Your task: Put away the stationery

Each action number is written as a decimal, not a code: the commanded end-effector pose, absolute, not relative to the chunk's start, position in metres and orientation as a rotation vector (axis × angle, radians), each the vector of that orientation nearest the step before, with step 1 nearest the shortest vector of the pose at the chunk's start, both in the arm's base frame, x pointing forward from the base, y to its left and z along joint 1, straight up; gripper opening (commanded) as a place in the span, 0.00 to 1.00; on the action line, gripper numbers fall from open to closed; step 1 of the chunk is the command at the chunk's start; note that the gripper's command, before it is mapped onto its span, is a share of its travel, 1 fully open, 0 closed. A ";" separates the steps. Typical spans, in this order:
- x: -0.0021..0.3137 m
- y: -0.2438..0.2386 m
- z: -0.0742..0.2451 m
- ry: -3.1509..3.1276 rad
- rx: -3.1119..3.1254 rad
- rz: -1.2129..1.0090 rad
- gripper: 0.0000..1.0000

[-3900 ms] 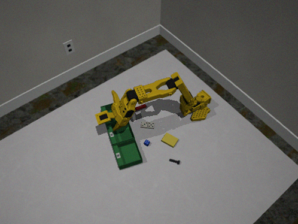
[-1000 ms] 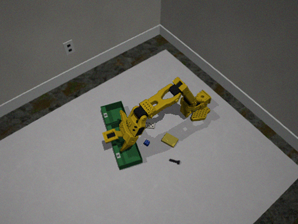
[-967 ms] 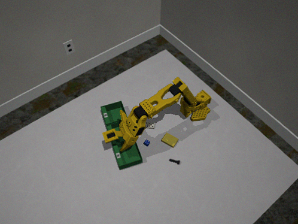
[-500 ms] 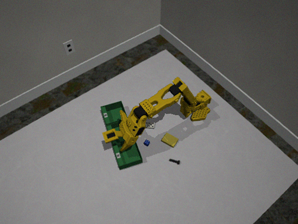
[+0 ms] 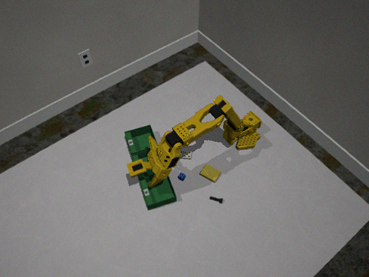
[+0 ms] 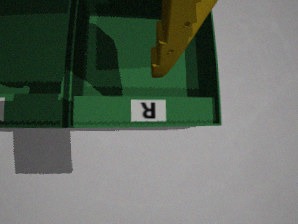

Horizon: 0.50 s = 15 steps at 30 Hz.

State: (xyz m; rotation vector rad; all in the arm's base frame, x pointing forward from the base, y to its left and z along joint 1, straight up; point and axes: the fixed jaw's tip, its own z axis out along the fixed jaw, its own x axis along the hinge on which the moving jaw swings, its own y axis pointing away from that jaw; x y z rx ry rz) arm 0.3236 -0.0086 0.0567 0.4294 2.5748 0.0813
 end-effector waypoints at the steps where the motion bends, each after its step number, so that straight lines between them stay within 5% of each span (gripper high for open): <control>1: 0.327 -0.006 0.065 2.540 0.424 0.093 1.00; 15: 0.328 -0.006 0.069 2.527 0.422 0.095 1.00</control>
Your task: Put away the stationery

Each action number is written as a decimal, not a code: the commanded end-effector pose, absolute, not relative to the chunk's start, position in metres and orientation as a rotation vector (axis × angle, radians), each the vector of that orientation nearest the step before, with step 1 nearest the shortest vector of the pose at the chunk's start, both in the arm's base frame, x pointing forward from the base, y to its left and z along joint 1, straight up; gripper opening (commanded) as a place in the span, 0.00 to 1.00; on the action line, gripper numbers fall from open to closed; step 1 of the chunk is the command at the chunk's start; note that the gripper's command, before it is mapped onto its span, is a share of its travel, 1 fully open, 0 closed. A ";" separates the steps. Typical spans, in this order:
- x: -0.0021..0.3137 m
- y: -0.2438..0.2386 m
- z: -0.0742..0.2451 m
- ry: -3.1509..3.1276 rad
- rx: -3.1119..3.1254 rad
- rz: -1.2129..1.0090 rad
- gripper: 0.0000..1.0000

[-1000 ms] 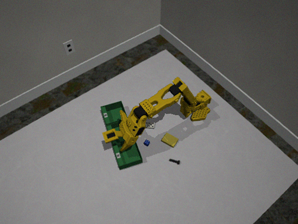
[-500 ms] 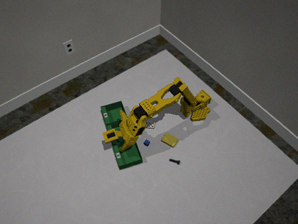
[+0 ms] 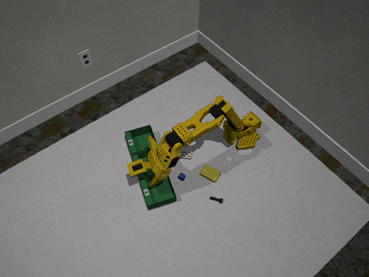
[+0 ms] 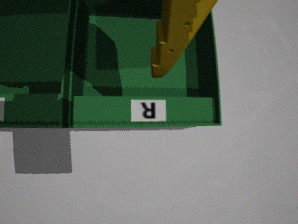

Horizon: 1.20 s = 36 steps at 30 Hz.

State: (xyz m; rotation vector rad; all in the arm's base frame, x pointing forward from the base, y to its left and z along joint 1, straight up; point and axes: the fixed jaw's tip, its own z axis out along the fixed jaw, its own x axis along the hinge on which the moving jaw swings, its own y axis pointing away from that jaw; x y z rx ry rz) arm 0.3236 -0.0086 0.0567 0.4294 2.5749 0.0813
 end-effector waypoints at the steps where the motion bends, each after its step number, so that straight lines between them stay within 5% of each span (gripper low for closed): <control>1: 0.328 -0.006 0.071 2.521 0.421 0.096 1.00; 20: 0.332 -0.006 0.127 2.336 0.390 0.120 1.00; 36: 0.331 -0.005 0.130 2.330 0.373 0.116 1.00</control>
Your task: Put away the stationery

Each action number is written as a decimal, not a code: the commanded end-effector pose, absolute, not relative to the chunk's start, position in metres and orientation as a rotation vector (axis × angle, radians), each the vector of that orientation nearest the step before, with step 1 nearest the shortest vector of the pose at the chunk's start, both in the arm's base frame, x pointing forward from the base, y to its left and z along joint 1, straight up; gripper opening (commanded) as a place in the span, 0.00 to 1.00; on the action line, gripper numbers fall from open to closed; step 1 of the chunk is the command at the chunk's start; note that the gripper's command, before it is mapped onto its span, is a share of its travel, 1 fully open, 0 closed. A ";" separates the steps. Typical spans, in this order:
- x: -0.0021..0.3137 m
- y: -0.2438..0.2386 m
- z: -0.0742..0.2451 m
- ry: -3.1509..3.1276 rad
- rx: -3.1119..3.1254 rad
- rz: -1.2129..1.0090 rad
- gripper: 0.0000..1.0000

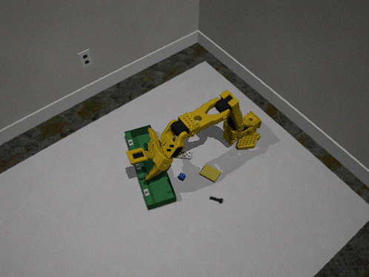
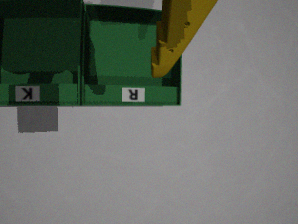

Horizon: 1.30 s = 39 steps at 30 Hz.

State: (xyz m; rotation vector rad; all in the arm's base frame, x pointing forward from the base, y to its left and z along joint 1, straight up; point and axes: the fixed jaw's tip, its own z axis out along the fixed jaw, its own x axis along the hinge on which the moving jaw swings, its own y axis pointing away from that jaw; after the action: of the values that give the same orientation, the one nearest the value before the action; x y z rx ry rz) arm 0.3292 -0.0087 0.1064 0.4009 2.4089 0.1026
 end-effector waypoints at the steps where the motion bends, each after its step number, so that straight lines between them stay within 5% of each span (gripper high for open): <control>1: 0.330 -0.005 0.130 2.333 0.366 0.114 0.99; 26: 0.295 0.016 0.112 2.506 -0.178 -0.035 0.86; 39: 0.245 0.033 0.092 2.544 -0.932 -0.145 0.70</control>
State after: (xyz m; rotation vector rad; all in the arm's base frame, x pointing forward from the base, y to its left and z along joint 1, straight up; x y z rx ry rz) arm 0.2530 0.0280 0.0786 -0.7570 2.6448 -0.1083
